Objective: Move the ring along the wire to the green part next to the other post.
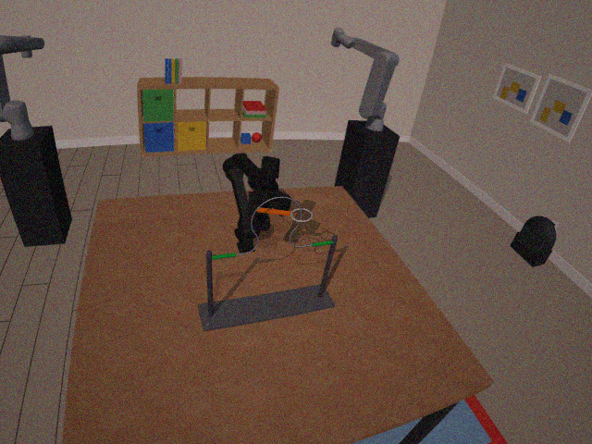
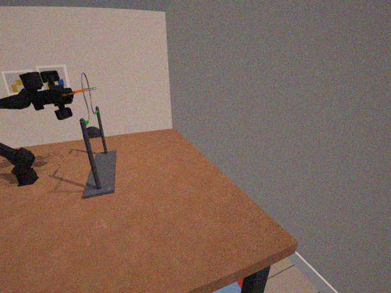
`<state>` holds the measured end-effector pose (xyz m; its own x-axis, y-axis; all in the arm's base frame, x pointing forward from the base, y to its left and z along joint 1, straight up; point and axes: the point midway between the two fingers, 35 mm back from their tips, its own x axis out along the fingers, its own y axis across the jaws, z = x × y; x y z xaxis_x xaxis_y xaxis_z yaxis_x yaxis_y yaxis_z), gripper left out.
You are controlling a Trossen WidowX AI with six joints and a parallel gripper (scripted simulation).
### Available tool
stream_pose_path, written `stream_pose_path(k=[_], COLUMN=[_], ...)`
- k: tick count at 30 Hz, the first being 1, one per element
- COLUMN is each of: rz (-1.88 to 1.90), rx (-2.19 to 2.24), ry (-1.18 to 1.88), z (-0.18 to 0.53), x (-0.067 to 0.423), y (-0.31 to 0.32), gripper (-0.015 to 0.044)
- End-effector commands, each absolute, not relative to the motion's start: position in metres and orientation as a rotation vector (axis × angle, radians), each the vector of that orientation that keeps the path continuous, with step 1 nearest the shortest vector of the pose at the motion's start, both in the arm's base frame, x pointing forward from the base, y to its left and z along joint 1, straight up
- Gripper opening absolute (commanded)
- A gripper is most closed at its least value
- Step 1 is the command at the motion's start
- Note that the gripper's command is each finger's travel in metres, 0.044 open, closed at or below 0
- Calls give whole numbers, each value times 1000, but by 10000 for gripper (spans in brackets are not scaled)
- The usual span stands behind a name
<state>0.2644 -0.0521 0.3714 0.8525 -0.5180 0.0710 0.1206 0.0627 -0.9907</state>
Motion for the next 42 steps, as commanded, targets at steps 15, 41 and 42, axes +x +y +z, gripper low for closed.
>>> stream_pose_path(k=[15, 41, 42], rz=[-561, -646, -646], rx=[-1661, -1965, -1965], ry=[283, 196, 196], z=[382, 394, 394], x=[264, 263, 263], y=[-53, -50, -50], gripper=[-150, -150, -150])
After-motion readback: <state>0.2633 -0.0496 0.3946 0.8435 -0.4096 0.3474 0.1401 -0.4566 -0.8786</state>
